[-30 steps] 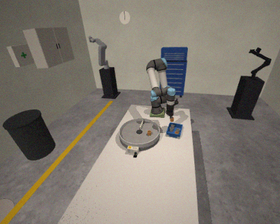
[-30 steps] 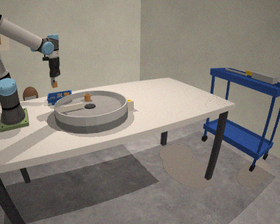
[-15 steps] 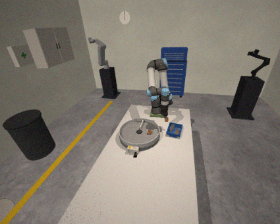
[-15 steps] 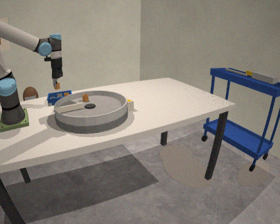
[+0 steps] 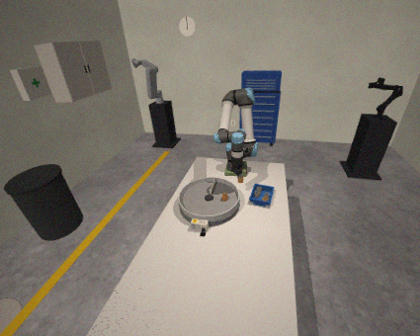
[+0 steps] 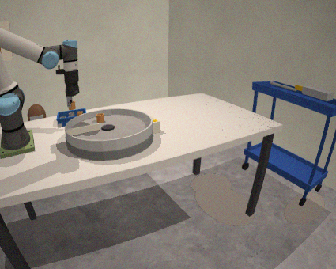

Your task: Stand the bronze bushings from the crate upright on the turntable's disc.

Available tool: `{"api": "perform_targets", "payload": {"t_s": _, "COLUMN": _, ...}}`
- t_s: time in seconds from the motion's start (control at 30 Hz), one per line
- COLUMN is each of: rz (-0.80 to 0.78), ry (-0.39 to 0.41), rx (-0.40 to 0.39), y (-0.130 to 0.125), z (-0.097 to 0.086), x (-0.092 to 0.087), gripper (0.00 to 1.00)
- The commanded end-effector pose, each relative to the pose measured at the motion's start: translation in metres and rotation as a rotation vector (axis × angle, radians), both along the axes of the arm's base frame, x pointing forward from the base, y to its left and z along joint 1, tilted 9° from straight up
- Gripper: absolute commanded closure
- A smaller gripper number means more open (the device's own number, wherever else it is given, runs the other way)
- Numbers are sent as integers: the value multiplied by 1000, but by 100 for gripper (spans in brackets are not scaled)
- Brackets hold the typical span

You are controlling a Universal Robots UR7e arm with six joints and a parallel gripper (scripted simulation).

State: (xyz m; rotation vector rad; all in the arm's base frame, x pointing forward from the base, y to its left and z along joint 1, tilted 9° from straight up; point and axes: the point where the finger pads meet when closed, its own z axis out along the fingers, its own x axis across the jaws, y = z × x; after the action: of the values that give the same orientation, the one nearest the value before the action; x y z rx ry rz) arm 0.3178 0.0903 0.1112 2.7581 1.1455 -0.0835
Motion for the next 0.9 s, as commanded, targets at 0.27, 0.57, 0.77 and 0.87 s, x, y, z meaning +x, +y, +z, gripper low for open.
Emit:
{"api": "perform_targets", "payload": {"t_s": 0.27, "rz": 2, "ry": -1, "rx": 3, "y": -67, "z": 11, "x": 14, "gripper": 100}}
{"api": "perform_targets", "payload": {"t_s": 0.57, "rz": 2, "ry": -1, "rx": 3, "y": -102, "z": 17, "x": 21, "gripper": 100}}
{"api": "perform_targets", "payload": {"t_s": 0.77, "rz": 2, "ry": -1, "rx": 3, "y": -132, "z": 22, "x": 27, "gripper": 100}}
{"api": "perform_targets", "payload": {"t_s": 0.87, "rz": 2, "ry": -1, "rx": 3, "y": -146, "z": 24, "x": 30, "gripper": 100}}
